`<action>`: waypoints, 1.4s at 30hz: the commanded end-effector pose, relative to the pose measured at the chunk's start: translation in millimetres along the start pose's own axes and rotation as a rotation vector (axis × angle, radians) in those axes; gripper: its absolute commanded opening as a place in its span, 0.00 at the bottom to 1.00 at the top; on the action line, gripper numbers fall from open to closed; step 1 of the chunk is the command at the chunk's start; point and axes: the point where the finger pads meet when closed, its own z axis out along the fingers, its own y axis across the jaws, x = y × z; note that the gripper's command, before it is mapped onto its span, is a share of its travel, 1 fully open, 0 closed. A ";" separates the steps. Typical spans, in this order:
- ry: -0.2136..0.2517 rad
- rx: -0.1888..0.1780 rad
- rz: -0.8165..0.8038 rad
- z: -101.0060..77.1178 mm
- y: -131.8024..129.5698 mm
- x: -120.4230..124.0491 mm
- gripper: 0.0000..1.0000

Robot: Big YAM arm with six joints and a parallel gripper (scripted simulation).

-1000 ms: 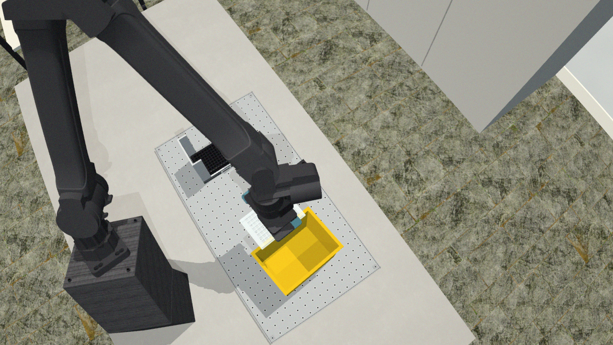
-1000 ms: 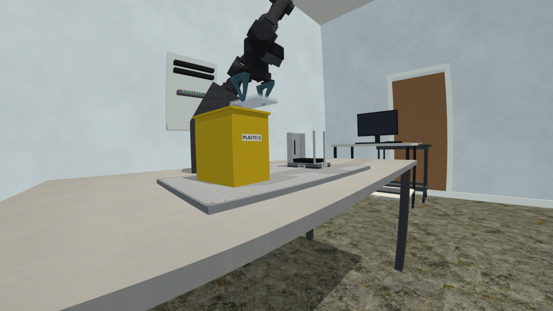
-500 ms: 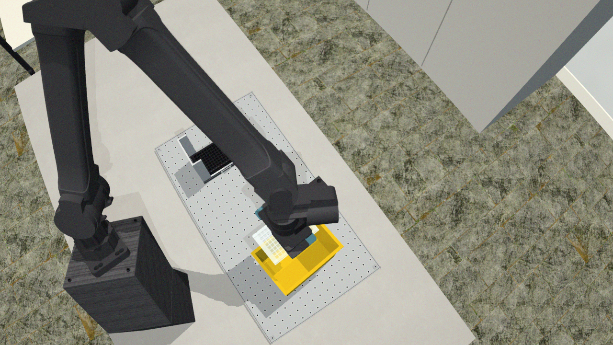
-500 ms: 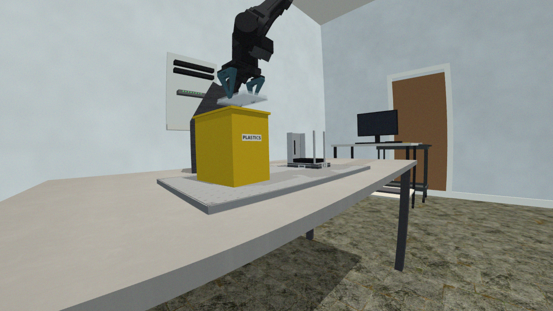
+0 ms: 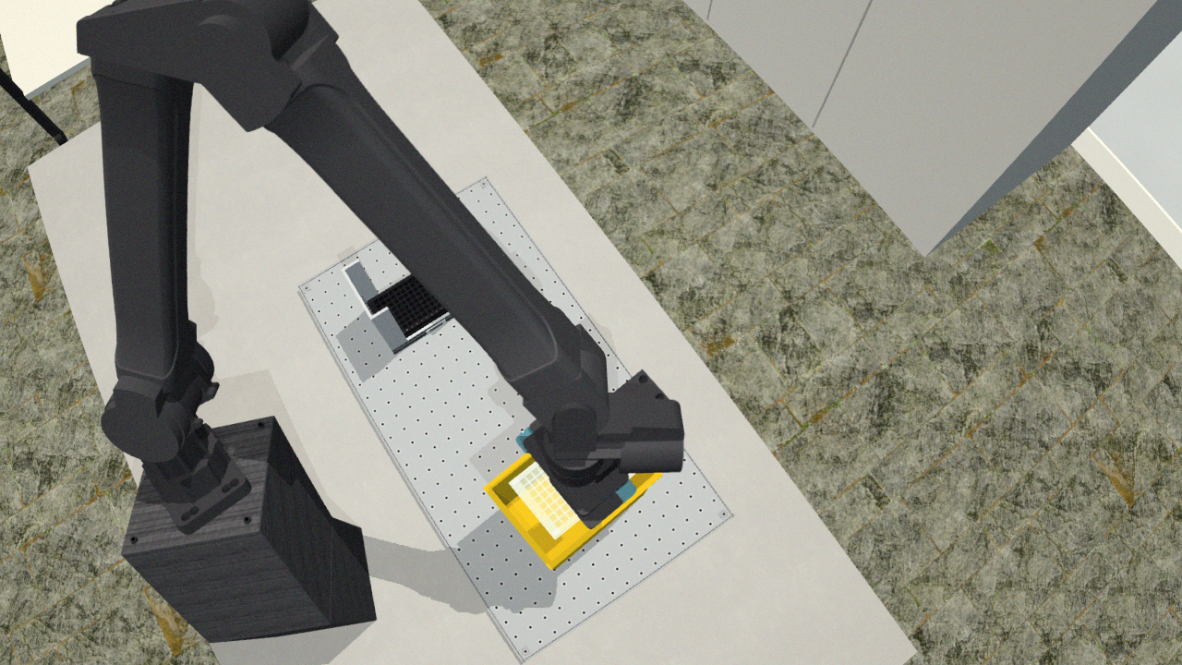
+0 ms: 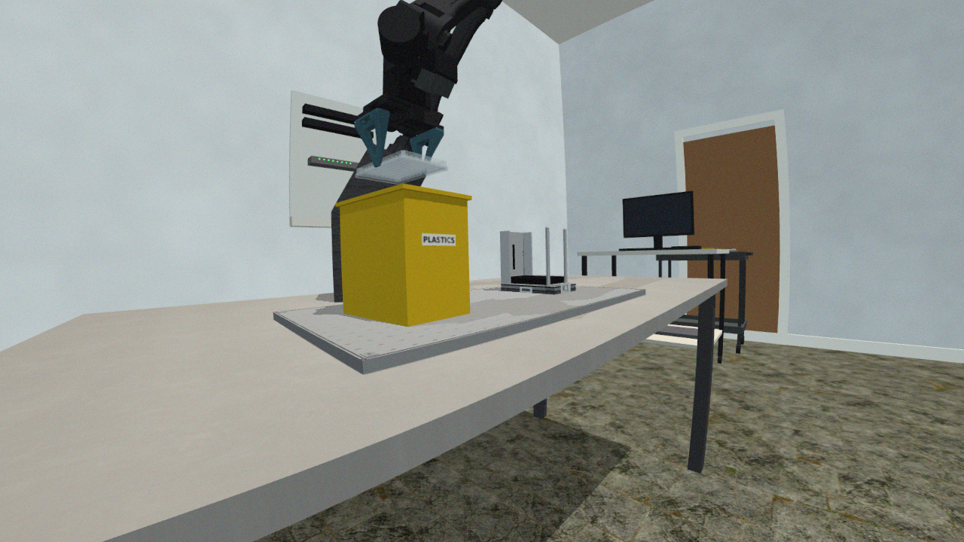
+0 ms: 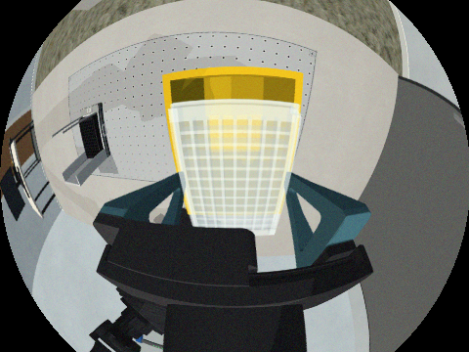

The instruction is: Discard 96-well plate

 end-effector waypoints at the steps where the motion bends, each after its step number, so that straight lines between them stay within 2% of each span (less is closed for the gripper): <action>1: -0.007 0.006 -0.006 -3.5 -11.3 1.2 0.00; 2: -0.007 0.006 -0.006 -3.5 -11.3 1.2 0.00; 3: 0.006 -0.002 -0.035 1.8 2.7 -1.1 0.00; 17: -0.009 0.009 -0.027 -5.6 5.8 -7.6 0.00; 42: -0.011 0.011 -0.025 -5.8 7.6 -9.2 0.00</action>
